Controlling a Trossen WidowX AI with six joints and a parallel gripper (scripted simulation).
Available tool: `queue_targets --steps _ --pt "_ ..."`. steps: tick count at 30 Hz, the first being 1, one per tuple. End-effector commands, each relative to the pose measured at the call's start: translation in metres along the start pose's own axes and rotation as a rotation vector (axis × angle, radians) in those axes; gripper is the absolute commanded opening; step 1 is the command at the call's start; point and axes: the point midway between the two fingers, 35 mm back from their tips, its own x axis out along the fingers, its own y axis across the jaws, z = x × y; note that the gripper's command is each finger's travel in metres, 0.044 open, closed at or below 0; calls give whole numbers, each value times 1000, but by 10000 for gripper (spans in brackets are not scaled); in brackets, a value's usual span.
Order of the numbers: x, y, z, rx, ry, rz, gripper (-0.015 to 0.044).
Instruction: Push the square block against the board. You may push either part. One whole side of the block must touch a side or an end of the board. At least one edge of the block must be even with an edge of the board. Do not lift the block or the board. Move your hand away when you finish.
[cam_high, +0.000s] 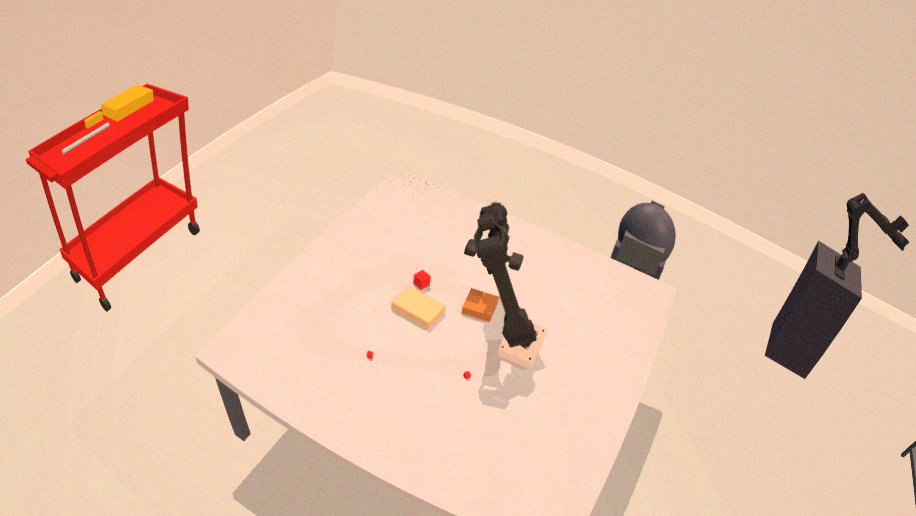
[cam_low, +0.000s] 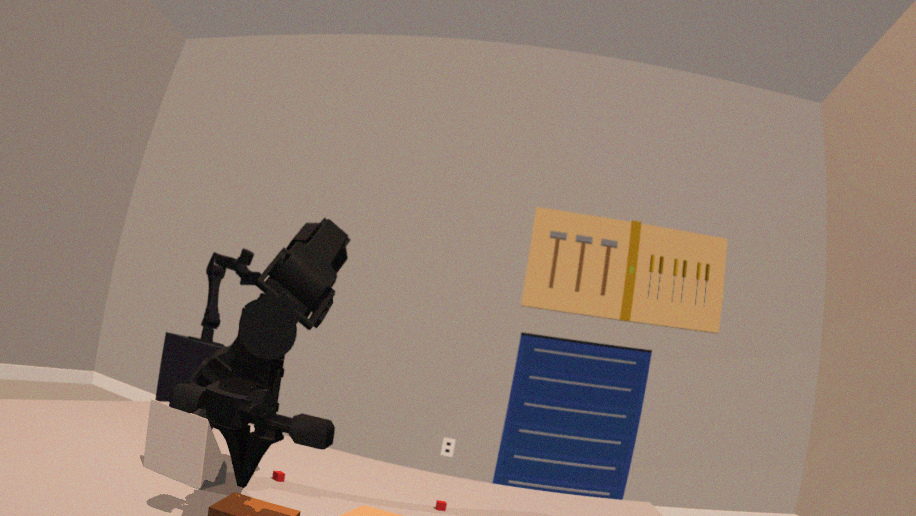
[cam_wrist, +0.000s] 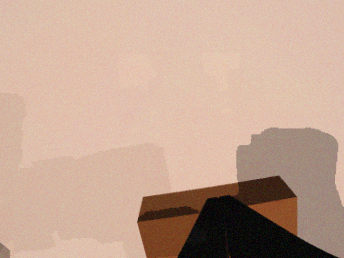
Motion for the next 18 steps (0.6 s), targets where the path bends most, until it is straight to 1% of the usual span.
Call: queue_targets --steps 1,9,11,15,18 --pt "3 -2 7 1 6 -7 0" --pt "3 -3 19 1 5 -7 0" --pt "-7 -1 15 0 -1 -1 0" --pt "-45 -1 15 2 4 -7 0" --pt "-47 -1 15 2 5 -8 0"
